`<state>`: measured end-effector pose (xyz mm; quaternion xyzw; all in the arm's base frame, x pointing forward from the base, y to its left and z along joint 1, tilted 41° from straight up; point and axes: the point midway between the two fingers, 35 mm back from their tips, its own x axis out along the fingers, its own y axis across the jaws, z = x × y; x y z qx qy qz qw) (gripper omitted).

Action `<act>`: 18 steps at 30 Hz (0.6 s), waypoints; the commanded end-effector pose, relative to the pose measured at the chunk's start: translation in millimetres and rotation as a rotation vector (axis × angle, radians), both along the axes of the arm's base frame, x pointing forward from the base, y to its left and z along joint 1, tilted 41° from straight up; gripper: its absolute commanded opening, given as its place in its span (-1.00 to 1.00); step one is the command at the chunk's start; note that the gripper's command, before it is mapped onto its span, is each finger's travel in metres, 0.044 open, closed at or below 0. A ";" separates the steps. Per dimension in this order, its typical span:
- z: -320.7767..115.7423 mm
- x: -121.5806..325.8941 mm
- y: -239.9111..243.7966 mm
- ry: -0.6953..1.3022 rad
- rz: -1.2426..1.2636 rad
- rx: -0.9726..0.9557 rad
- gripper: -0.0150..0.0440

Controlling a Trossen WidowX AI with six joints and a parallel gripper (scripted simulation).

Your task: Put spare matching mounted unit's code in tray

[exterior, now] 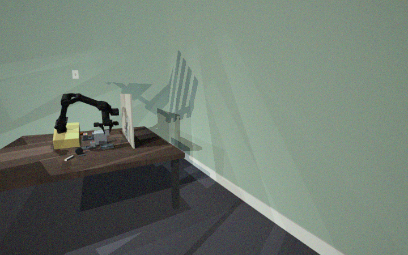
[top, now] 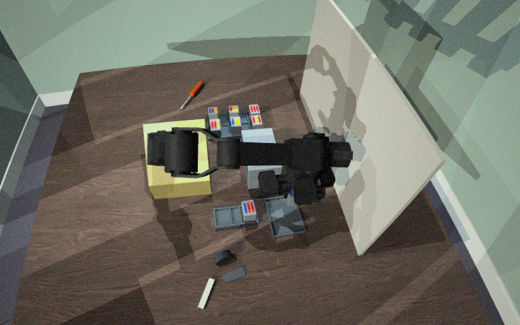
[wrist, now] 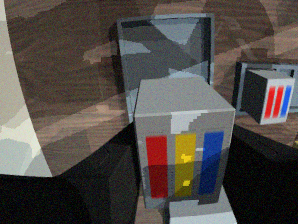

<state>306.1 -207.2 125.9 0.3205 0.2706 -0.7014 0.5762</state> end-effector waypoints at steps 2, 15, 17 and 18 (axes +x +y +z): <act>-5.2 0.2 -3.1 0.001 0.006 0.004 -0.49; -16.0 -1.6 -12.5 0.001 0.006 0.003 -0.49; -17.7 -1.9 -13.9 0.001 0.006 0.003 -0.49; -18.5 -2.1 -14.6 0.001 0.006 0.003 -0.49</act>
